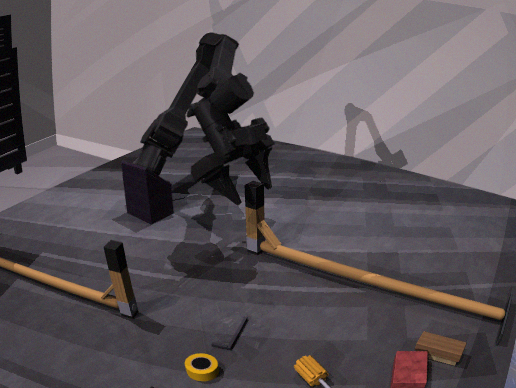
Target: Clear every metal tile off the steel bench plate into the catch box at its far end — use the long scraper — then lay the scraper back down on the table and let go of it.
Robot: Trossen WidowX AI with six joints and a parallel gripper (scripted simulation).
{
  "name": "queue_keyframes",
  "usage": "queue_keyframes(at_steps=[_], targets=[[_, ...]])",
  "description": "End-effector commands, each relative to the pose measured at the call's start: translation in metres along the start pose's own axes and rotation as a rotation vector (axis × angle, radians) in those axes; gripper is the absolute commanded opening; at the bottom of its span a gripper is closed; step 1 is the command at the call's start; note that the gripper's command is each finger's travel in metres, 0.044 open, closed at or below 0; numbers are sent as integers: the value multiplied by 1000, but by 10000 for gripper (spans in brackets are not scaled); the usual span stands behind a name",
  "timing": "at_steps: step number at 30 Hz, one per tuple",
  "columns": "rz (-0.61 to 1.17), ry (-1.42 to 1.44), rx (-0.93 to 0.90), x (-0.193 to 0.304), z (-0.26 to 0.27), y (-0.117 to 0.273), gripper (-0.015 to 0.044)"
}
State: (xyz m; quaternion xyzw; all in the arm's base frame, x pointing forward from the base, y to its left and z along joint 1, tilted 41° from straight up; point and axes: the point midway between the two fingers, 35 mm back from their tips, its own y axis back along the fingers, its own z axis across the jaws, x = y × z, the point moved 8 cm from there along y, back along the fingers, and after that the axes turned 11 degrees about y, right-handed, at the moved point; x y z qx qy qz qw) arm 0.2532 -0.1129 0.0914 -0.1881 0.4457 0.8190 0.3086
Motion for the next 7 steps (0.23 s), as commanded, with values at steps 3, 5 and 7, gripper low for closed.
queue_keyframes(at_steps=[3,5,7], targets=[[-4,10,1,-8,-3,17,440],[-3,10,1,-10,-3,23,440],[-2,10,1,-12,-4,28,440]])
